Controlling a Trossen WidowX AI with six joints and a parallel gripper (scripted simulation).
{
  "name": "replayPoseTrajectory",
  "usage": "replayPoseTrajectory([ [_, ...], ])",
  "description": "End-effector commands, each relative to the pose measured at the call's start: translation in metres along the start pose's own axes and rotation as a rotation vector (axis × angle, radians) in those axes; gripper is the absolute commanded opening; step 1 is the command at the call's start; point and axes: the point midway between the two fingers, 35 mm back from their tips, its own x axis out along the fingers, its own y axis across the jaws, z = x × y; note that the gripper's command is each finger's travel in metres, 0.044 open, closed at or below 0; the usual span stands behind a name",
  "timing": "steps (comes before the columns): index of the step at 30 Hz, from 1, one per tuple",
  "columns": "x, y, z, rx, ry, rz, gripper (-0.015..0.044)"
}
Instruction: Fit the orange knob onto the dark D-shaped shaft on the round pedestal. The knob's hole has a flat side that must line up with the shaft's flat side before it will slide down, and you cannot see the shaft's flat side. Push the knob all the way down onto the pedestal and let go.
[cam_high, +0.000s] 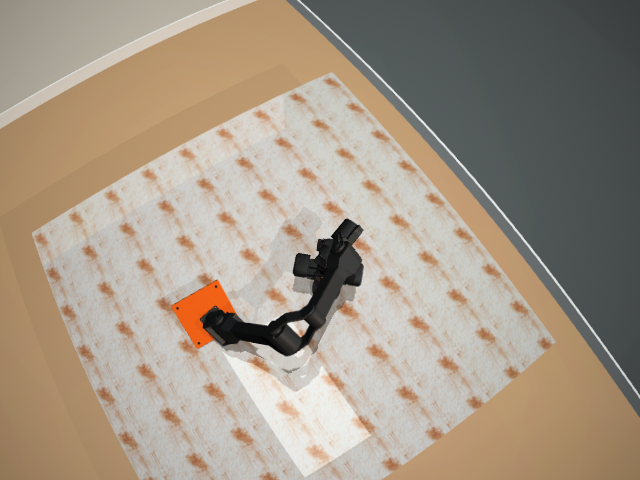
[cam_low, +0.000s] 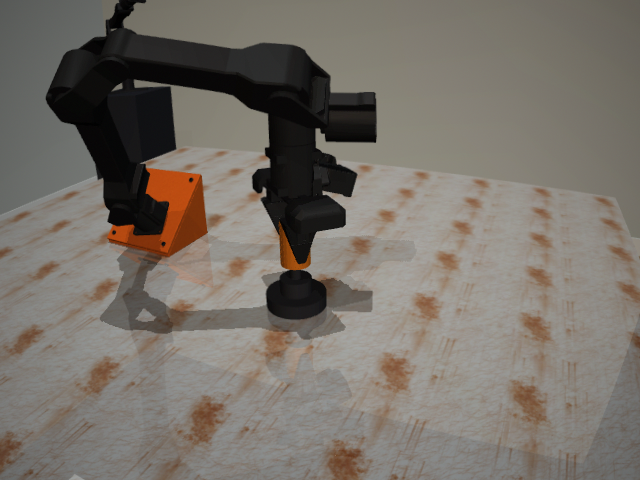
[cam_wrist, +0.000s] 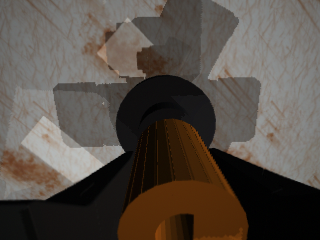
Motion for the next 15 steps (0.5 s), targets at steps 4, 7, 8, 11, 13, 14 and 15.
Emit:
replayPoseTrajectory([
  [4,0.0029,0.0039,-0.0037,-0.033,-0.001,0.000,0.0000],
  [7,0.0037,0.0036,-0.0037,-0.033,-0.001,0.000,0.0000],
  [8,0.0040,0.0035,-0.0037,-0.033,-0.001,0.000,0.0000],
  [11,0.0044,0.0029,-0.0033,-0.033,-0.001,0.000,0.0000],
  [13,0.0036,0.0025,-0.0029,-0.033,-0.001,0.000,0.0000],
  [14,0.0036,0.0023,-0.0028,-0.033,-0.001,0.000,0.0000],
  [15,0.0036,0.0021,-0.0026,-0.033,-0.001,0.000,0.0000],
])
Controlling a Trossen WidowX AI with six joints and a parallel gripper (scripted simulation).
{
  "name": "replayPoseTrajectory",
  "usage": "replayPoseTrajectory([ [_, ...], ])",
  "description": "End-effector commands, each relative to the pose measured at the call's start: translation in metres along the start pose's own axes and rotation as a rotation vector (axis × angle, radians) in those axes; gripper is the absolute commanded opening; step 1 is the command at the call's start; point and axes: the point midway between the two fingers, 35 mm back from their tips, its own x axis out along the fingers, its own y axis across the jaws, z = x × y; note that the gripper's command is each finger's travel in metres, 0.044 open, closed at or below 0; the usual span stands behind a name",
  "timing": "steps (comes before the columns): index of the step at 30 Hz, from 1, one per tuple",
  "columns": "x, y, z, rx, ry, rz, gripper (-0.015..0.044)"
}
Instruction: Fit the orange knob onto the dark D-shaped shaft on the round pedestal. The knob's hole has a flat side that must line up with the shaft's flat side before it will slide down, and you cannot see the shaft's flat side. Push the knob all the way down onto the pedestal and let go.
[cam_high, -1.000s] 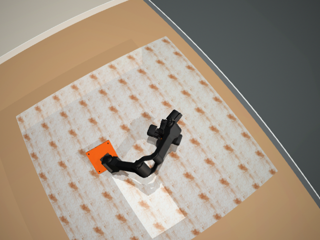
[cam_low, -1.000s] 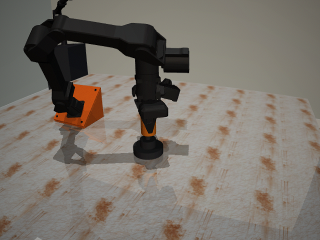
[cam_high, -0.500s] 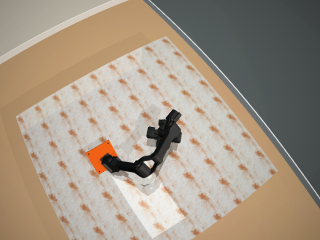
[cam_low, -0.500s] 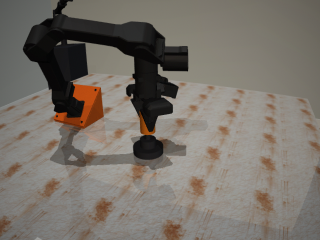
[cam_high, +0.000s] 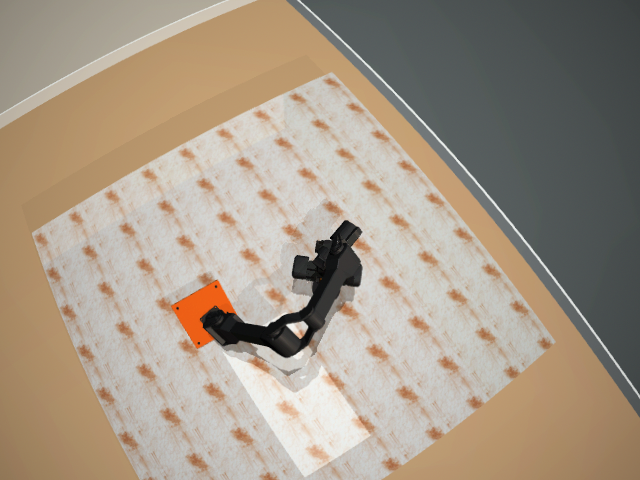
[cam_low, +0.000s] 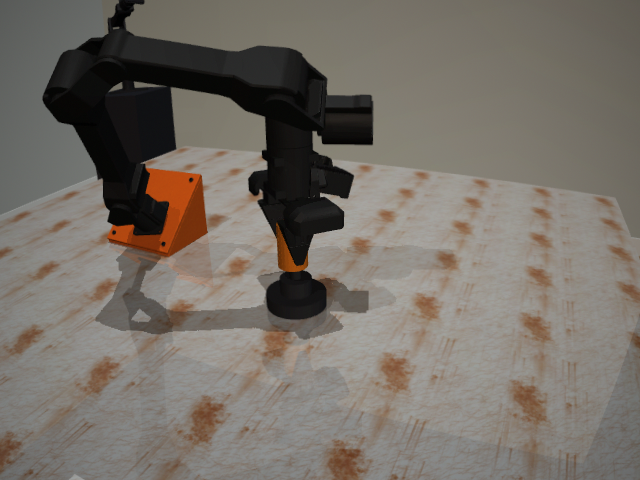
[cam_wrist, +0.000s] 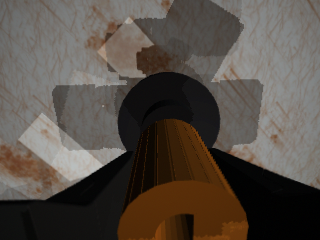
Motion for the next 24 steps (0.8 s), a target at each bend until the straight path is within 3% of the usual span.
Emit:
replayPoseTrajectory([
  [1,0.0006,-0.0005,0.0004,-0.003,0.000,0.000,0.0000],
  [17,-0.0038,-0.0021,0.0032,-0.003,0.000,0.000,0.0000],
  [24,-0.0055,-0.0044,0.0051,-0.202,0.000,0.000,0.0000],
])
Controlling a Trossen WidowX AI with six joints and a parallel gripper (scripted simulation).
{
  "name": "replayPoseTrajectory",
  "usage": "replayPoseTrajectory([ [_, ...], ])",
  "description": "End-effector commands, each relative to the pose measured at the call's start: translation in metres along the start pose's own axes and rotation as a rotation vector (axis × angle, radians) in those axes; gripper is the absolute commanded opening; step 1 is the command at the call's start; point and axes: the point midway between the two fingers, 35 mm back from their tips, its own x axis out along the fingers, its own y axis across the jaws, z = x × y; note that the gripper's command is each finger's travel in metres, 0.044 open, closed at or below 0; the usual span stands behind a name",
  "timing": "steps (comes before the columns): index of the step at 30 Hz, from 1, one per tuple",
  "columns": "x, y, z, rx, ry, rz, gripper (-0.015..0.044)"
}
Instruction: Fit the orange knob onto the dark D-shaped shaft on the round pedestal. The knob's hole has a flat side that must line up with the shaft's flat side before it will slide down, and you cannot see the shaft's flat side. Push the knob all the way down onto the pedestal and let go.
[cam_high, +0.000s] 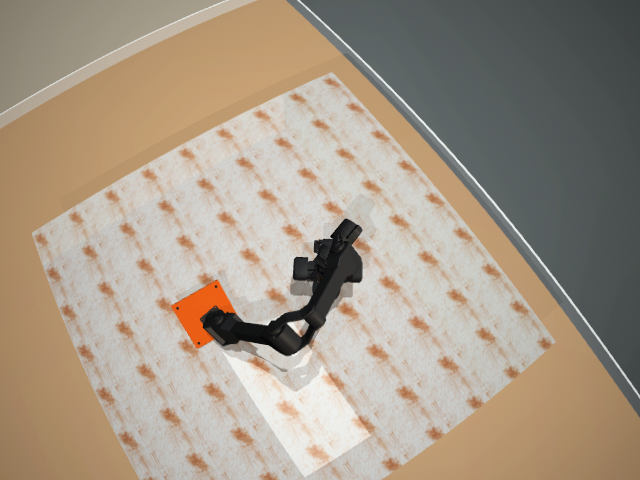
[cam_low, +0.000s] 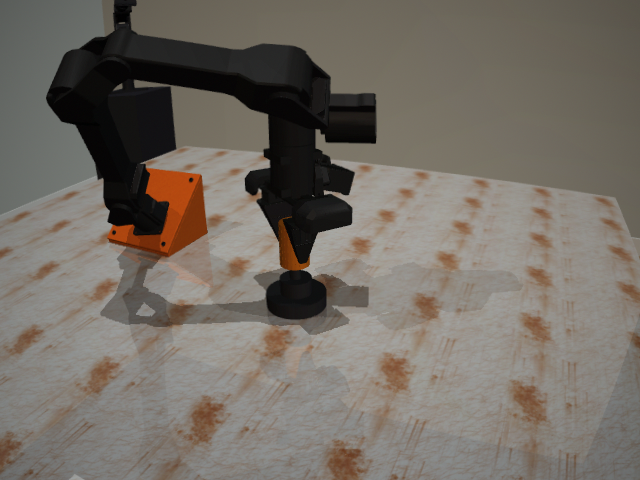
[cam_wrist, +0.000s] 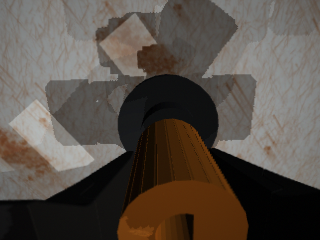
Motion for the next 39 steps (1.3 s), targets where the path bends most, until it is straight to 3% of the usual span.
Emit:
replayPoseTrajectory([
  [1,-0.0032,-0.0045,0.0025,-0.103,-0.006,-0.004,0.0000],
  [39,0.0032,-0.0003,-0.0004,-0.106,-0.005,-0.004,0.0000],
])
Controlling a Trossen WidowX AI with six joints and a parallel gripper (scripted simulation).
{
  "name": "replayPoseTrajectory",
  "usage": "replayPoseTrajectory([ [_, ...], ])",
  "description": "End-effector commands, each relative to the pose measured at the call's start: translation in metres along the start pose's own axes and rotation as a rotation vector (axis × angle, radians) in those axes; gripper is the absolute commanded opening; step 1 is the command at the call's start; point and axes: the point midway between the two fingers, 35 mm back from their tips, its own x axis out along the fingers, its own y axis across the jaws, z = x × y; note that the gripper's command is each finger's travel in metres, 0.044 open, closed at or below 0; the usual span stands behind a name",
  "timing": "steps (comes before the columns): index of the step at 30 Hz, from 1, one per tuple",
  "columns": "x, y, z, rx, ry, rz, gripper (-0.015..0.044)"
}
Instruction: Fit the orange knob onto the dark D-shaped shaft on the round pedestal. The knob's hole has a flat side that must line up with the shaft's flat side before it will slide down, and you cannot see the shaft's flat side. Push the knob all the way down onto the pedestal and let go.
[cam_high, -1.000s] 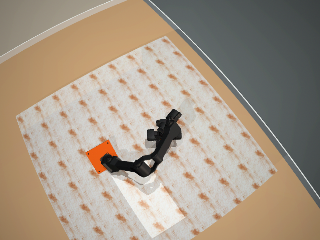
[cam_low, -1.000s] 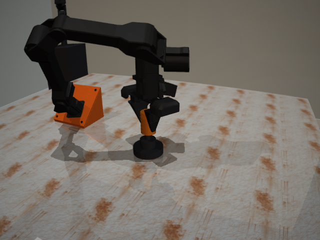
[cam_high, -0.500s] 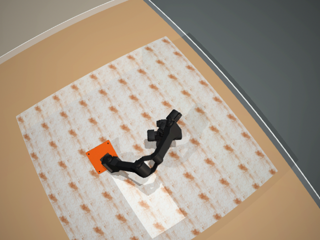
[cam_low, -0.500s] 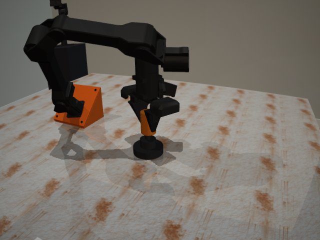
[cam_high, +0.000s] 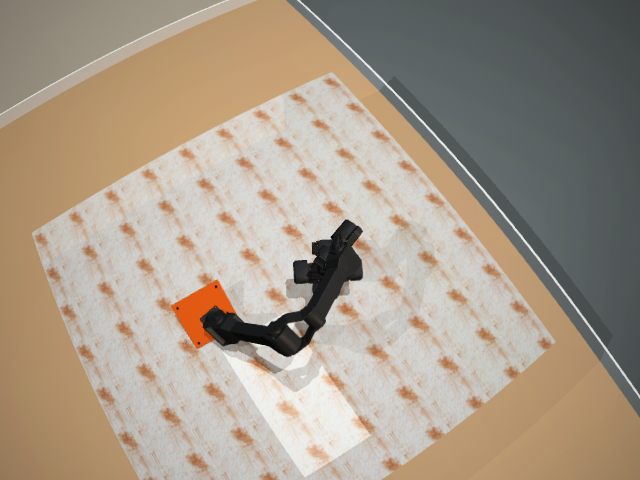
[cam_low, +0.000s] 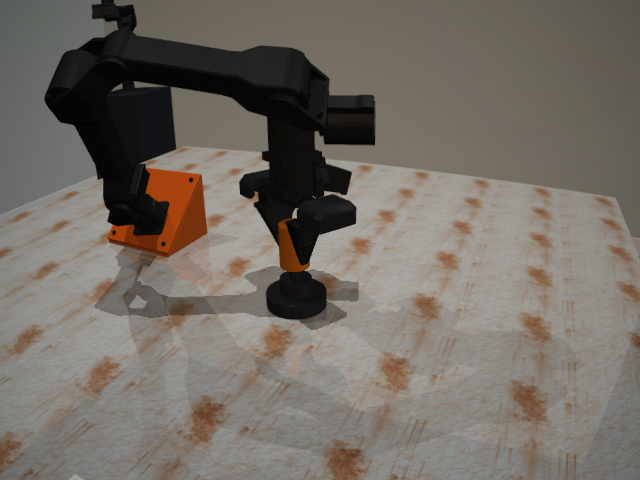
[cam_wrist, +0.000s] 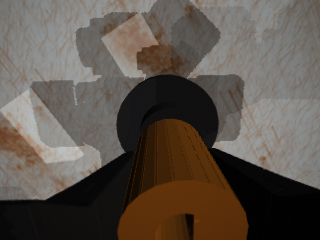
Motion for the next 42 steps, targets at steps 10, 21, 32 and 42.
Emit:
replayPoseTrajectory([
  [10,-0.0004,-0.0013,0.0012,-0.003,0.000,-0.001,0.0000],
  [21,-0.0053,-0.0048,0.0014,-0.171,0.000,-0.001,0.0000],
  [32,-0.0019,-0.0037,0.0007,-0.212,0.000,-0.001,0.0000],
  [42,-0.0007,-0.0011,0.0006,-0.212,0.000,-0.001,0.0000],
])
